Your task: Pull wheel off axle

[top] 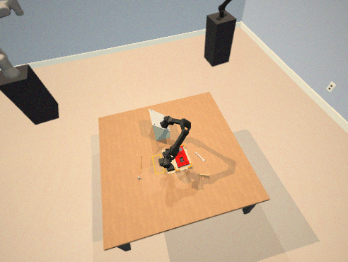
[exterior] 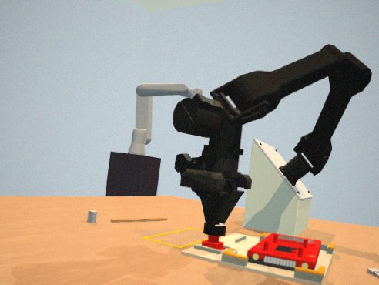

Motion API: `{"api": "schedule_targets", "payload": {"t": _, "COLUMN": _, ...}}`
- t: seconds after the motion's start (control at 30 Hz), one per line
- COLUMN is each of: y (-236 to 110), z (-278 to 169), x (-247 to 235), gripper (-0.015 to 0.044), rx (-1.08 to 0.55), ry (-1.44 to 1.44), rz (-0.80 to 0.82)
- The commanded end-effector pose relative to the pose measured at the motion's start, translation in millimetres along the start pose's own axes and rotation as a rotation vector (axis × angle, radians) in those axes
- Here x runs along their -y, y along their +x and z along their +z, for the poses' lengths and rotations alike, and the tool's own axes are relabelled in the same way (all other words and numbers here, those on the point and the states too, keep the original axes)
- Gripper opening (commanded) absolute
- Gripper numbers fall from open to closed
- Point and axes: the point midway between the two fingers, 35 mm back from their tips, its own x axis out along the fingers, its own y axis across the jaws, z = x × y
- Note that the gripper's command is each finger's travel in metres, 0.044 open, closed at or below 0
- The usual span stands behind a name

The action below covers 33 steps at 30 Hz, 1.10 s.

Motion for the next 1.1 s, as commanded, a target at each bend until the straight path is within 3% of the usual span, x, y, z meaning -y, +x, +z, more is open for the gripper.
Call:
{"api": "schedule_targets", "payload": {"t": 0.0, "y": -10.7, "z": 1.9, "x": 0.0, "gripper": 0.0000, "rx": 0.000, "ry": 0.013, "rz": 0.011}}
{"api": "schedule_targets", "payload": {"t": 1.07, "y": -21.3, "z": 2.0, "x": 0.2, "gripper": 0.0000, "rx": 0.000, "ry": 0.015, "rz": 0.013}}
